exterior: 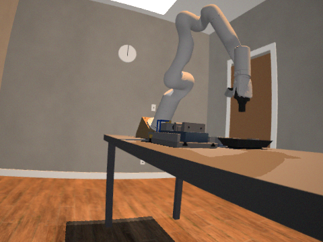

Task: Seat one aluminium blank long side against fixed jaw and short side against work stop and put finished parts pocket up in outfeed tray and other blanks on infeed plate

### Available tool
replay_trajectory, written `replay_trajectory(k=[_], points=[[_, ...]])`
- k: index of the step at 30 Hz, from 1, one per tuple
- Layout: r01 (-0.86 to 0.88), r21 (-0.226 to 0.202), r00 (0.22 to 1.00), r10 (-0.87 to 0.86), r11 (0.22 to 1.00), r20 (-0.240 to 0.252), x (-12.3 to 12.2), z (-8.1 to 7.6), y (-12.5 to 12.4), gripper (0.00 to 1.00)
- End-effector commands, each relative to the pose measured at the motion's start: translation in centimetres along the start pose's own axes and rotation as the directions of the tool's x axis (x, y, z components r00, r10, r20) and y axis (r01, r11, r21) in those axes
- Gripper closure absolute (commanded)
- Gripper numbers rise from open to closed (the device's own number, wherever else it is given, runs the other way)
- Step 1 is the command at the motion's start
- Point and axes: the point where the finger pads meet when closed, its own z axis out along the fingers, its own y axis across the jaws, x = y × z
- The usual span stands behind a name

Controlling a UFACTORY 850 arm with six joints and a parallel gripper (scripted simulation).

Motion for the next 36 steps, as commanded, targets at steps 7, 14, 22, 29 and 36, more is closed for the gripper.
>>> replay_trajectory(k=[7, 14, 22, 29, 36], points=[[0.000, -0.001, 1.000, 0.000, 1.000, 0.001, -0.1, 0.7, 0.0, 1.00], [0.000, -0.001, 1.000, 0.000, 1.000, 0.001, -0.1, 1.9, 0.0, 1.00], [0.000, -0.001, 1.000, 0.000, 1.000, 0.001, -0.1, 3.1, 0.0, 1.00], [0.000, -0.001, 1.000, 0.000, 1.000, 0.001, -0.1, 4.5, 0.0, 1.00], [0.000, -0.001, 1.000, 0.000, 1.000, 0.001, -0.1, 5.4, 0.0, 1.00]])
